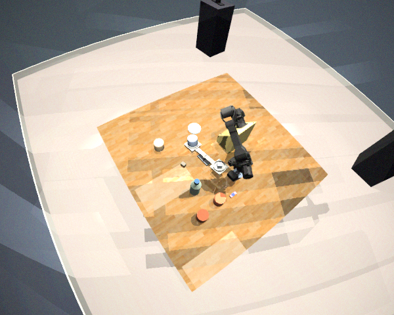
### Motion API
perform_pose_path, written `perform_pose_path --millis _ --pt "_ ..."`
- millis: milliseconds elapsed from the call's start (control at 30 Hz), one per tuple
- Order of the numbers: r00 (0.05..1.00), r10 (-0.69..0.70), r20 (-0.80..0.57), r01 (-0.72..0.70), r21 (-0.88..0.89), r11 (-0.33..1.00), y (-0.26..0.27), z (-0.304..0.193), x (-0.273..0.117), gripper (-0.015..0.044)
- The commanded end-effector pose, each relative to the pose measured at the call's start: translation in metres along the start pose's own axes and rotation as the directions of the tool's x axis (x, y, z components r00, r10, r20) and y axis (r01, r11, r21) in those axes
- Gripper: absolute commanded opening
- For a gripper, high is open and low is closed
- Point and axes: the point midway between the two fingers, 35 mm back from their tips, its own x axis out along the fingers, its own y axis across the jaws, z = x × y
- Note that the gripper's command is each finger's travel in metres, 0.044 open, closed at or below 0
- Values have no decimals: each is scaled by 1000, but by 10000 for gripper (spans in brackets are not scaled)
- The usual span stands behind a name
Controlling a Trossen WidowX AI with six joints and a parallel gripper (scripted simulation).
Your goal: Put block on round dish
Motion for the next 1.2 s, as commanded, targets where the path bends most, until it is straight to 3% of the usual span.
perform_pose_path --millis 0,667,1167 --pt "1000 -10 15 10 -10 1000 -4 3 26 0" --pt "1000 -10 16 10 -10 1000 -4 4 48 0" --pt "1000 -11 11 11 -4 1000 -4 3 41 394"
